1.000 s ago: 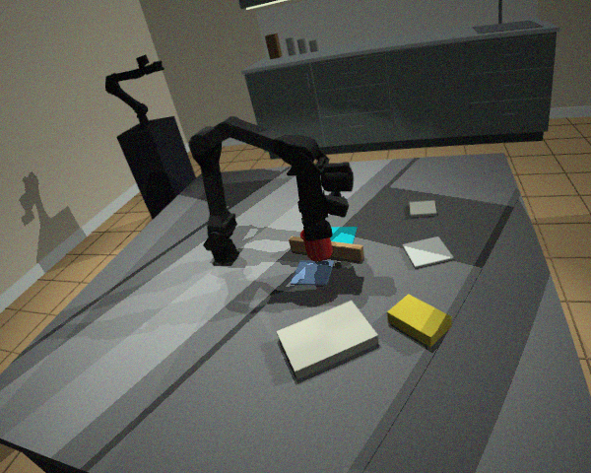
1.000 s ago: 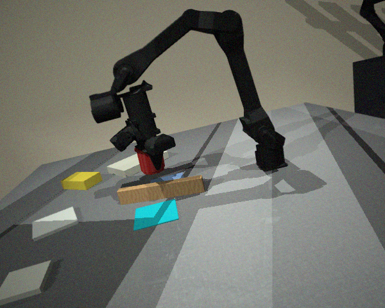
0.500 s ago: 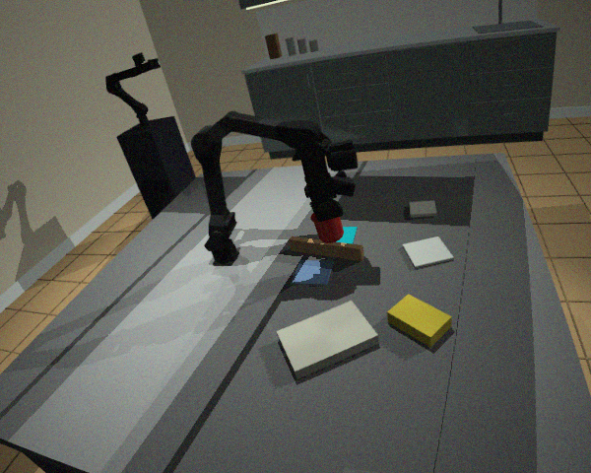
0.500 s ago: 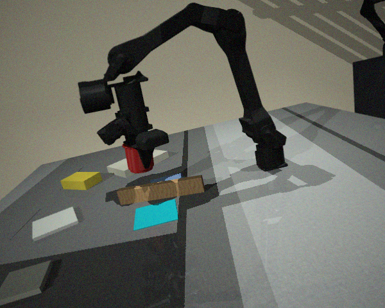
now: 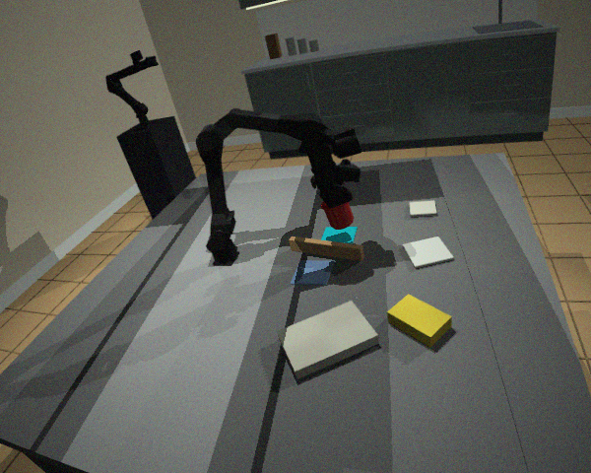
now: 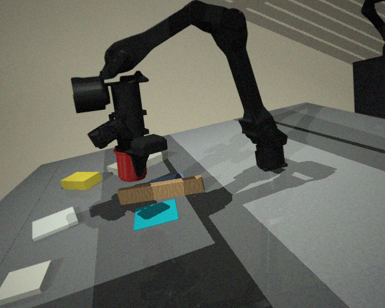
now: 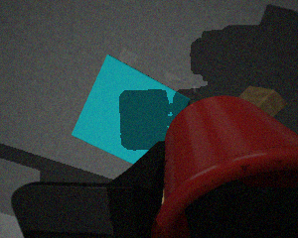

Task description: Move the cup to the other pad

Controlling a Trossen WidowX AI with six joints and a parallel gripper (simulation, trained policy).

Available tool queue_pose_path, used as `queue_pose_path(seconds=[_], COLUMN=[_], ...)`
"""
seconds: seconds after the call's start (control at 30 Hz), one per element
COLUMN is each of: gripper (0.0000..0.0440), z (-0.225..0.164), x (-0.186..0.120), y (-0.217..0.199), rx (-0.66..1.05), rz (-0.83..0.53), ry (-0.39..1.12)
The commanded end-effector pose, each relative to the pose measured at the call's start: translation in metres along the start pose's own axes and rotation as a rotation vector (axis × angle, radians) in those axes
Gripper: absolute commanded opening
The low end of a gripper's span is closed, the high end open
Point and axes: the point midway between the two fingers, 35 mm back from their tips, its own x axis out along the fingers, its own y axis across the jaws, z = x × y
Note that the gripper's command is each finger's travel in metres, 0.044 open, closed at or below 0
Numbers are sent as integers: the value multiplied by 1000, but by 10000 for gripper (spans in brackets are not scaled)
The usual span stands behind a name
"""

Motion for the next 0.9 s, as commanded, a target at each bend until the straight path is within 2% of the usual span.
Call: queue_pose_path(seconds=[0.0, 0.37, 0.87], gripper=[0, 0, 3], z=[10, 20, 5], x=[1, 19, 60], y=[14, 48, 66], rx=[-11, -38, -22], rz=[6, 9, 0], ry=[-23, -39, -11])
